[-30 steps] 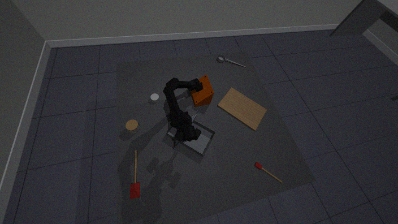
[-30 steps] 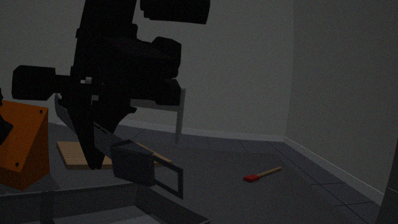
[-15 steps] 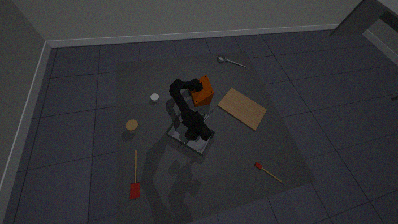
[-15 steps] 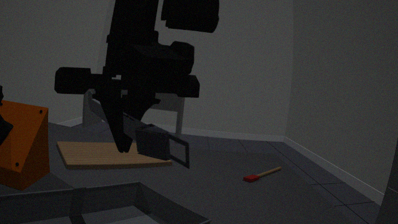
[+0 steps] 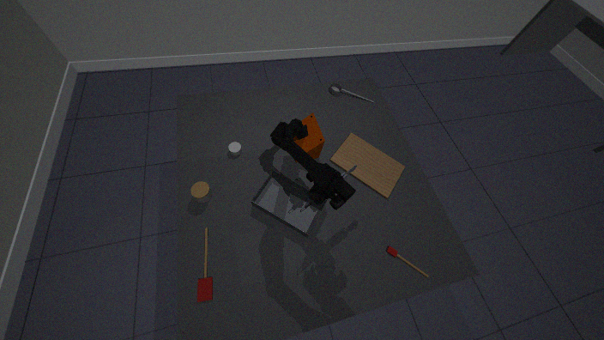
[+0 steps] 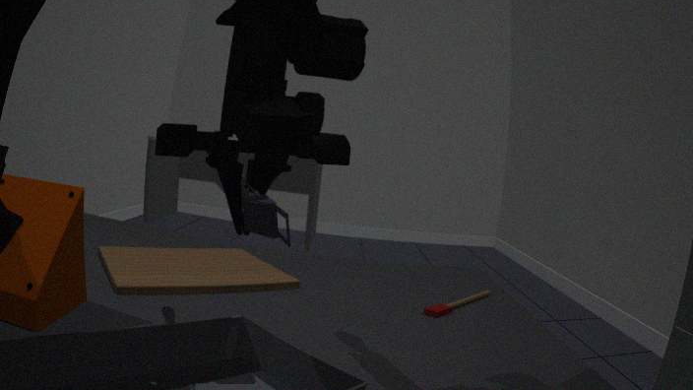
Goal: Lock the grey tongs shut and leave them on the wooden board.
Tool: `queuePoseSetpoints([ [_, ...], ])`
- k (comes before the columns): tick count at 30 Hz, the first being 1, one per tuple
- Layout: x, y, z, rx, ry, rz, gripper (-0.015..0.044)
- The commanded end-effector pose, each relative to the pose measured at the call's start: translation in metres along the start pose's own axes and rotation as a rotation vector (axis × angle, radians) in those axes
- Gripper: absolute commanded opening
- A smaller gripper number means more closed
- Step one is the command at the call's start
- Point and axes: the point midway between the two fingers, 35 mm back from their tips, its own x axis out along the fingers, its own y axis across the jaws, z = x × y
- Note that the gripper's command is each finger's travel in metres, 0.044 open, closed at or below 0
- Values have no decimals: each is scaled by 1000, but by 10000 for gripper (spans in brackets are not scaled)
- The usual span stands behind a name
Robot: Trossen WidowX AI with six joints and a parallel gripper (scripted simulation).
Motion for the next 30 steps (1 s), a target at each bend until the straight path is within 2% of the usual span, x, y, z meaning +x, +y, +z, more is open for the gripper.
queuePoseSetpoints([
  [1,5,6,-31,60,4,-15,-150],
  [19,13,9,-140,347,-34,-30,-150],
  [24,13,9,-142,308,-32,-30,-150],
  [30,11,7,-153,97,-24,-31,-150],
])
